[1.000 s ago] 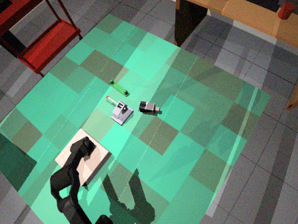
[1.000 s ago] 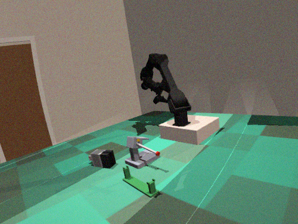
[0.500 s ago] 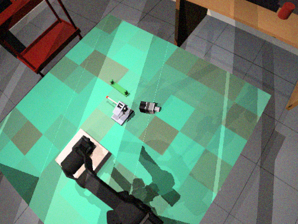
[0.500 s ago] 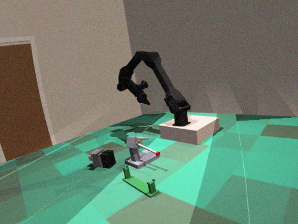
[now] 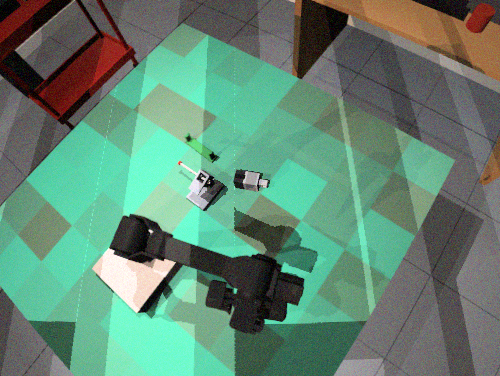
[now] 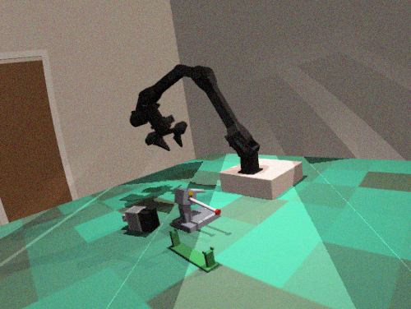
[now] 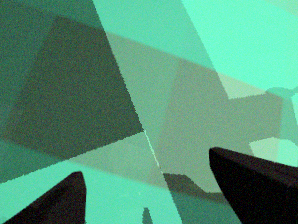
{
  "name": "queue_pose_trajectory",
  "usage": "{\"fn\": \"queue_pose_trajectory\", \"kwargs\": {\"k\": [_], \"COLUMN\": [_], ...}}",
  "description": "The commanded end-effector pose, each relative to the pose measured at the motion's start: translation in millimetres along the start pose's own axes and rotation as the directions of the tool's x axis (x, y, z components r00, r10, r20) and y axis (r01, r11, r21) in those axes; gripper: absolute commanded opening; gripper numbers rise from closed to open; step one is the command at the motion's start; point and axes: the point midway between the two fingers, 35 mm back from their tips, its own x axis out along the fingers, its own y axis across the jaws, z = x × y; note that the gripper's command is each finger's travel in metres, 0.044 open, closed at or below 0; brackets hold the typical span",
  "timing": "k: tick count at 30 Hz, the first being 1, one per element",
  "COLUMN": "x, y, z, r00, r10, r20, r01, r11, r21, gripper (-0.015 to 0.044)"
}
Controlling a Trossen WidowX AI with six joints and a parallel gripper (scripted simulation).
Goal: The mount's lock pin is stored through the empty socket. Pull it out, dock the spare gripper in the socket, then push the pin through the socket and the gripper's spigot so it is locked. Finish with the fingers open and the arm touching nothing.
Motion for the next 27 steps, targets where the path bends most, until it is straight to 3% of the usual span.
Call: {"fn": "queue_pose_trajectory", "kwargs": {"k": [1,7,15,21,27], "x": [-24,-58,-98,-124,-145], "y": [4,1,-20,-49,-86], "z": [-41,-97,-168,-218,-262], "r00": [0.998,0.987,0.962,0.94,0.917], "r10": [0.063,0.143,0.222,0.258,0.273], "r20": [-0.03,-0.077,-0.156,-0.223,-0.291], "r01": [-0.07,-0.156,-0.198,-0.152,-0.042], "r11": [0.946,0.71,0.182,-0.268,-0.66], "r21": [-0.317,-0.687,-0.963,-0.951,-0.75], "gripper": [0.03,0.03,0.03,0.03,0.03]}}
